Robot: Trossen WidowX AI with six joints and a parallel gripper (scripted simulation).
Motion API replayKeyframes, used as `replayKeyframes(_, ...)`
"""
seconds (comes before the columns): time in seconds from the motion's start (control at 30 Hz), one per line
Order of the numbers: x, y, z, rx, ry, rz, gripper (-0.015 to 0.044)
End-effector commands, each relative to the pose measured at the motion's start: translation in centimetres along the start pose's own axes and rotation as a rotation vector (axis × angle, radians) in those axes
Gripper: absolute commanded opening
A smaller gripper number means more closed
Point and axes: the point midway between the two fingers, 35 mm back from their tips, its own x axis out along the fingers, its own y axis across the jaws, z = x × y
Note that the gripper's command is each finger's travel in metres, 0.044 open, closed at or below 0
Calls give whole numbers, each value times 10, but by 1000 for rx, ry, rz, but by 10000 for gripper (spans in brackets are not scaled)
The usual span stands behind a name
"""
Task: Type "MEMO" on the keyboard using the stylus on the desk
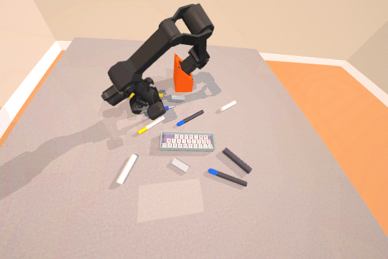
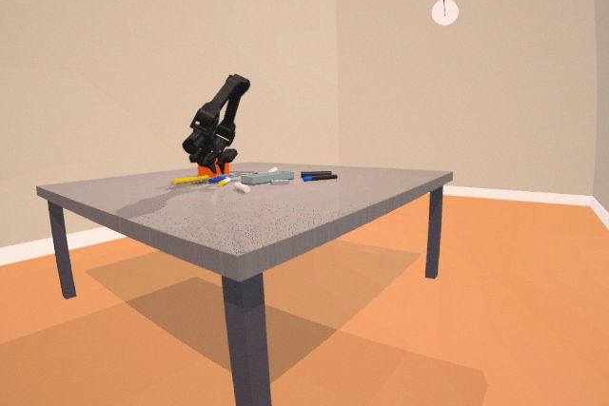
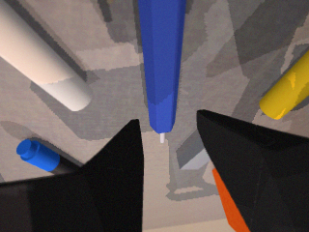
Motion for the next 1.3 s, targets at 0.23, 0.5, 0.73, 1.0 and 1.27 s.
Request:
replayKeyframes(0.23,8,0,4,4,1,3,150)
replayKeyframes(0.5,13,0,7,4,1,3,150)
replayKeyframes(0.73,18,0,10,4,2,3,150)
replayKeyframes(1.0,17,0,9,0,2,0,19)
replayKeyframes(1.27,17,0,9,0,2,0,0)
